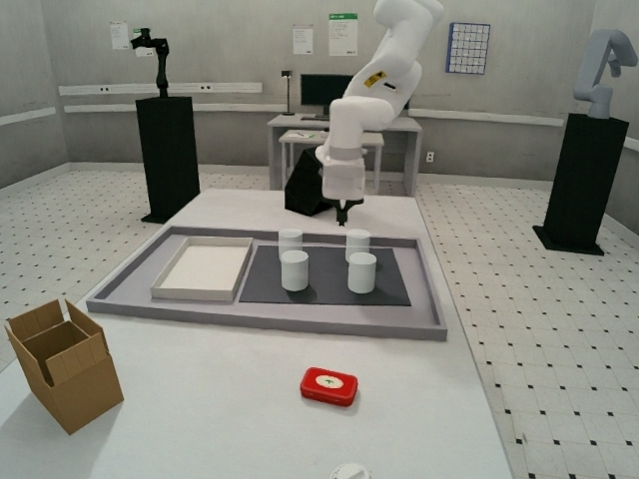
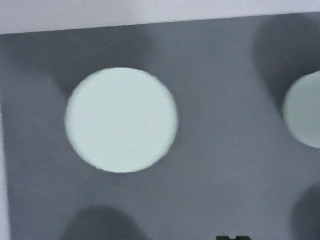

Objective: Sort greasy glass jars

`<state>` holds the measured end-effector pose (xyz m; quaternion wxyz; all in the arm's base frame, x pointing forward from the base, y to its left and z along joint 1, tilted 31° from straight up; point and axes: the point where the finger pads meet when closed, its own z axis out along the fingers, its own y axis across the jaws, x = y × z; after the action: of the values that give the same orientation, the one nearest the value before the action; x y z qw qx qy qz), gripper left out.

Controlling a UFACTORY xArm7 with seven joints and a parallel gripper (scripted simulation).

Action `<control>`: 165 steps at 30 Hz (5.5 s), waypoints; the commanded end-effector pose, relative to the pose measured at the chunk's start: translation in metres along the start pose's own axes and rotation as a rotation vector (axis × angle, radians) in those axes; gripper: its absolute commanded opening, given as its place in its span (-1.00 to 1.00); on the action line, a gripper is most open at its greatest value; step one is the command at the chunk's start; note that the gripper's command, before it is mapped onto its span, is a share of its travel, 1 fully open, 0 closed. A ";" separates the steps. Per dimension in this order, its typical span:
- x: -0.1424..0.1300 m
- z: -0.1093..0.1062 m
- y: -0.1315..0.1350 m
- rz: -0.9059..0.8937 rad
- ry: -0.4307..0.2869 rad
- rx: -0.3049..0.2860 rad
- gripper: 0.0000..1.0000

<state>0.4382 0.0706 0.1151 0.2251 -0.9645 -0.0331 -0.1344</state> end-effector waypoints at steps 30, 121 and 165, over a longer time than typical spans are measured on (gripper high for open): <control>-0.001 0.047 0.141 0.000 0.005 0.004 -1.00; -0.020 0.073 0.141 0.000 0.005 0.004 -1.00; -0.025 0.069 0.141 0.000 0.005 0.004 -1.00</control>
<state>0.4480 -0.0236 -0.0123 0.2280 -0.9636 -0.0337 -0.1353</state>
